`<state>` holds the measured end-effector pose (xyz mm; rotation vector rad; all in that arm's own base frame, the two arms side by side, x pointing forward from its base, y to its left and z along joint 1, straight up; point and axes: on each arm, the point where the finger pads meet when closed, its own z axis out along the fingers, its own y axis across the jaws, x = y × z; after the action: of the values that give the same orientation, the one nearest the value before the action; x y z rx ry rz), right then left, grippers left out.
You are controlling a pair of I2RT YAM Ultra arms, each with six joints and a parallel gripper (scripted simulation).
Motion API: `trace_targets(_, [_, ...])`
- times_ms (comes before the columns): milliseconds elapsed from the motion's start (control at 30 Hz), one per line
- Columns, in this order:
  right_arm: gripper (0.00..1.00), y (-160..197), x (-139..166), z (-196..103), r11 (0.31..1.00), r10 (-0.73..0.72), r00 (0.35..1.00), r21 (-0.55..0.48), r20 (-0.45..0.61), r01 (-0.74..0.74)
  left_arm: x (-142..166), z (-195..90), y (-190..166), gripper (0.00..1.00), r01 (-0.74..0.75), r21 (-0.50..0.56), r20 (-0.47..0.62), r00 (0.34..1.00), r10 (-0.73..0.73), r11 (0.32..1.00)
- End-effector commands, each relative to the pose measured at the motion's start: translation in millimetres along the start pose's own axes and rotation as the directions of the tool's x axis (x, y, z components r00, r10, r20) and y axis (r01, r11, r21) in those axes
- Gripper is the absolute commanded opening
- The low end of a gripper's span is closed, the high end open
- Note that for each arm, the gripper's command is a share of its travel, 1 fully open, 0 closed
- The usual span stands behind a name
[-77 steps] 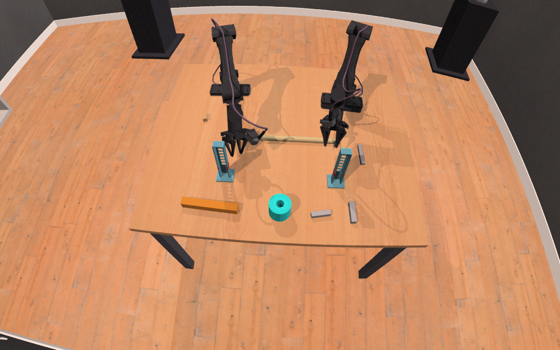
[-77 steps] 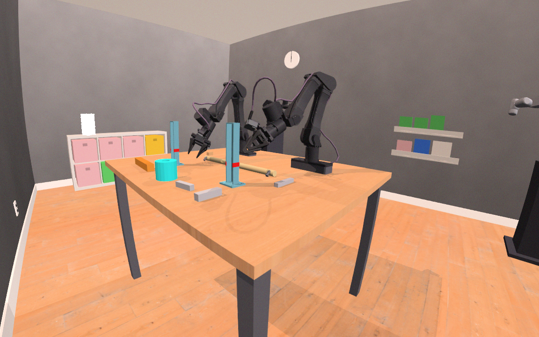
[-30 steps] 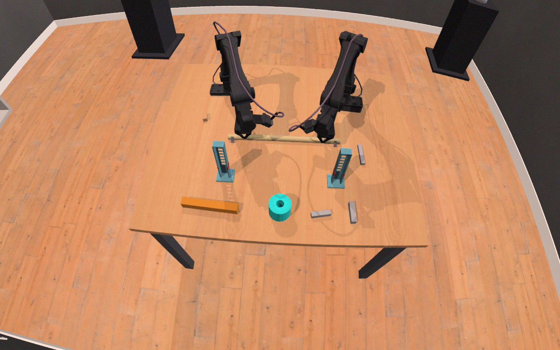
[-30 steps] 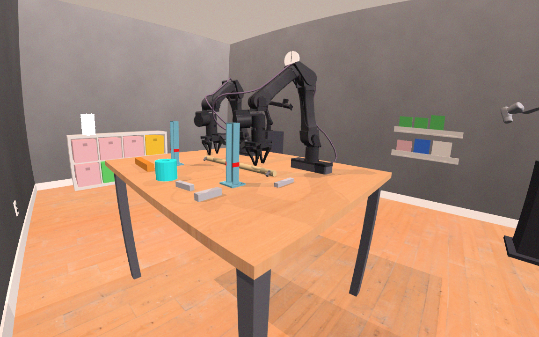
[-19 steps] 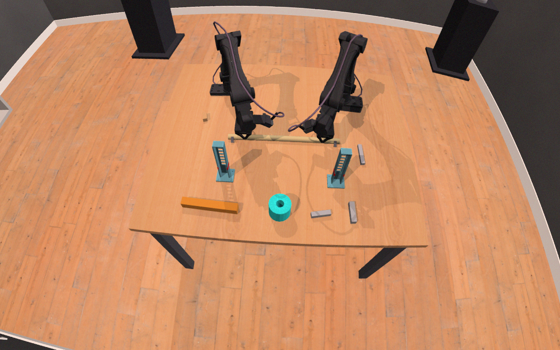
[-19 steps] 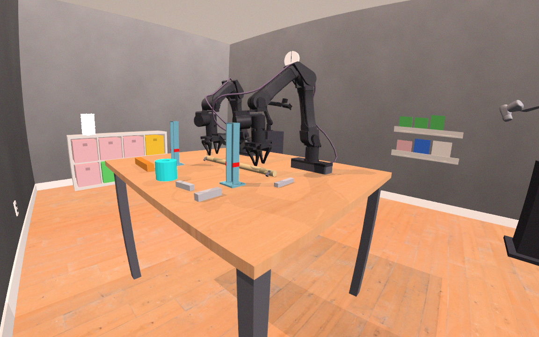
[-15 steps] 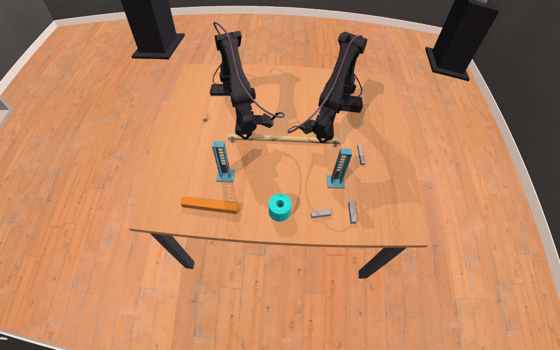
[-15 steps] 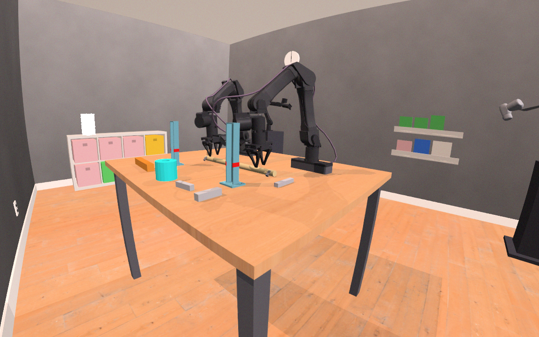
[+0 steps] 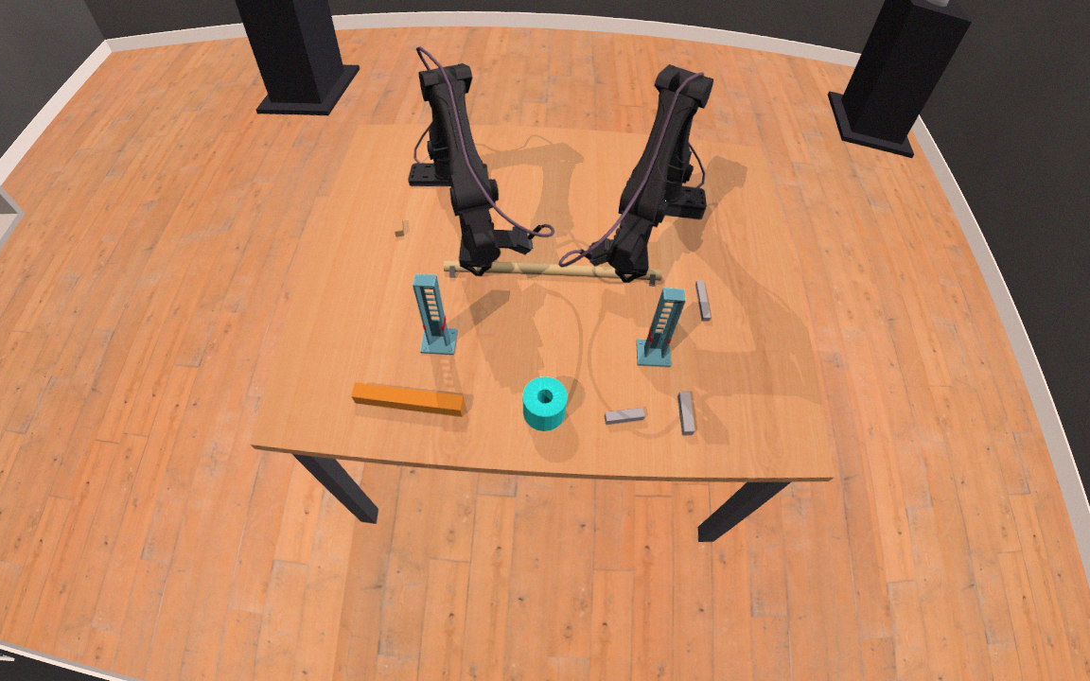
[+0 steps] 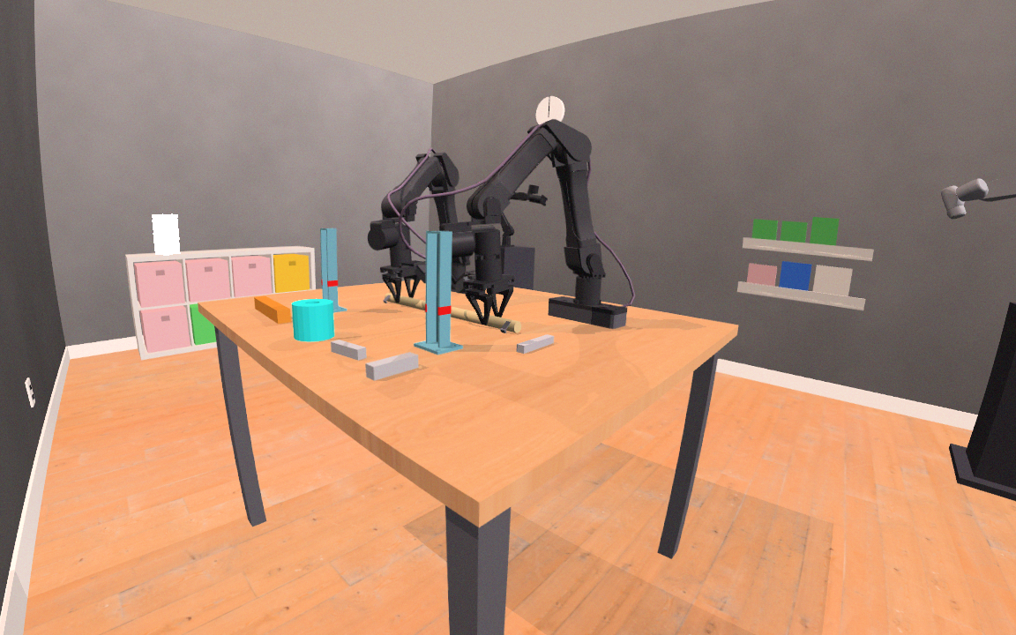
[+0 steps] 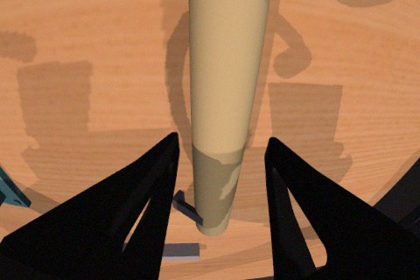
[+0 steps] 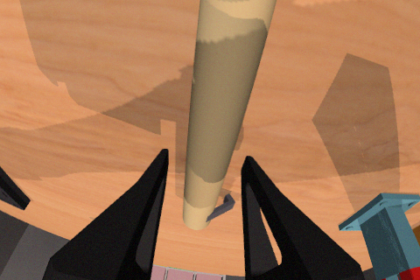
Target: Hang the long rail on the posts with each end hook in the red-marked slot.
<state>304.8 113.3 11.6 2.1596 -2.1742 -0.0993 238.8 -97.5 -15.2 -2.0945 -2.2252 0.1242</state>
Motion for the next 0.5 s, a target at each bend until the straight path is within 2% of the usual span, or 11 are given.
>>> trace_targets(0, [0.48, 0.9, -7.8, 6.7, 1.000, -0.004, 1.000, -0.004, 0.018, 0.004, -4.3, 6.1, 0.0, 0.48, -0.007, -0.007, 0.006, 1.000, 0.007, 1.000])
trace_targets(300, [0.48, 1.7, -7.6, 5.0, 1.000, -0.004, 1.000, -0.009, 0.016, 0.004, -4.5, 5.2, 0.4, 0.48, -0.008, -0.010, 0.008, 1.000, 0.008, 1.000])
trace_targets(333, [0.44, 1.7, -7.6, 5.0, 1.000, -0.004, 1.000, -0.009, 0.016, 0.004, -4.5, 5.2, 0.4, 0.48, -0.008, -0.010, 0.008, 1.000, 0.008, 1.000])
trace_targets(400, [0.44, -1.5, -5.1, 1.0, 1.000, -0.005, 1.000, 0.006, 0.013, 0.005, -4.5, 5.2, 0.4, 0.48, -0.008, -0.010, 0.008, 1.000, 0.008, 1.000])
trace_targets(433, [0.40, -1.5, -5.1, 1.0, 1.000, -0.005, 1.000, 0.006, 0.013, 0.005, -4.5, 5.2, 0.4, 0.48, -0.008, -0.010, 0.008, 1.000, 0.008, 1.000])
trace_targets(467, [0.40, -1.5, -5.1, 1.0, 1.000, -0.005, 1.000, 0.006, 0.013, 0.005, -4.5, 5.2, 0.4, 0.48, -0.008, -0.010, 0.008, 1.000, 0.008, 1.000])
